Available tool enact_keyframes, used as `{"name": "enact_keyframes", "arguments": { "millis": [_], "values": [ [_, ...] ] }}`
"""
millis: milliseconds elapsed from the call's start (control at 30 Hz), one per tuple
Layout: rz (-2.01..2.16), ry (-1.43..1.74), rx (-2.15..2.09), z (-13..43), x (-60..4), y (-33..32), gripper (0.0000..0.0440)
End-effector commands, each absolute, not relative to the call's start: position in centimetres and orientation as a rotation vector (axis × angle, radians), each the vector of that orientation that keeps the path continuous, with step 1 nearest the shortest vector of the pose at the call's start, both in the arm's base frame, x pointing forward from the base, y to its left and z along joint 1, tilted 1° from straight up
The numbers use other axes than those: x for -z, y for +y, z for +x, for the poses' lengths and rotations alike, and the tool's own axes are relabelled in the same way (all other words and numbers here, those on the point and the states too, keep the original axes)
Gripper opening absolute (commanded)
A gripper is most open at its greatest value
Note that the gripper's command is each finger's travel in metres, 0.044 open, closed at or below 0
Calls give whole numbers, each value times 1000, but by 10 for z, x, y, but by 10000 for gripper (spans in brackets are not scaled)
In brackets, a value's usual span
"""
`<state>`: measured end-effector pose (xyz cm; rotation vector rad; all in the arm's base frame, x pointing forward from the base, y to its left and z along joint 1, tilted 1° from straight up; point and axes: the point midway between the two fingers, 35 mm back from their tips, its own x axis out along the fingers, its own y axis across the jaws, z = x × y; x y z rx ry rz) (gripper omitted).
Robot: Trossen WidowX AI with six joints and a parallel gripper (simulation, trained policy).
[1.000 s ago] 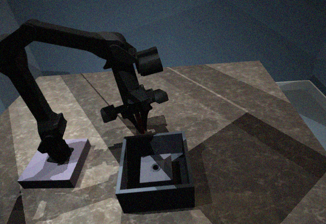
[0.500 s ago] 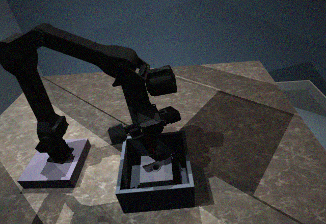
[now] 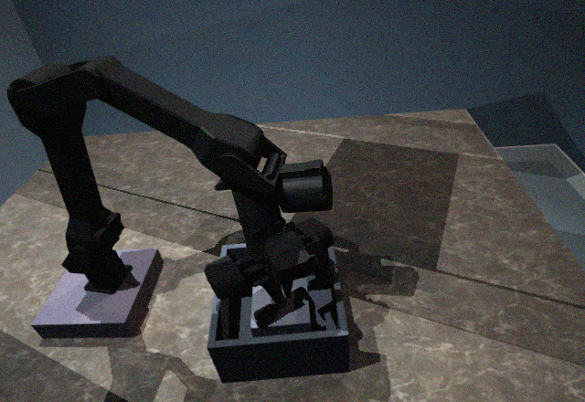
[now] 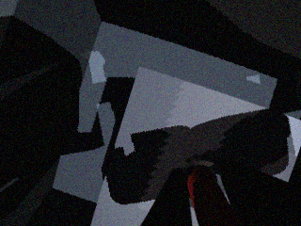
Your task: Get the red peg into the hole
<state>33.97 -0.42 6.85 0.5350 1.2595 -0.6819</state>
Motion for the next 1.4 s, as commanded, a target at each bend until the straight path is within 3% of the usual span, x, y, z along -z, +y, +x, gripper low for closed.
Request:
{"name": "enact_keyframes", "arguments": {
  "millis": [0,100,500,1033,1367],
  "values": [
    [534,1292,673,340,-59,-6,140],
    [512,1298,648,346,-61,-12,145],
    [578,1338,580,379,-82,-9,440],
    [646,1304,420,430,-118,17,440],
    [648,1299,410,433,-120,19,440]
  ]
}}
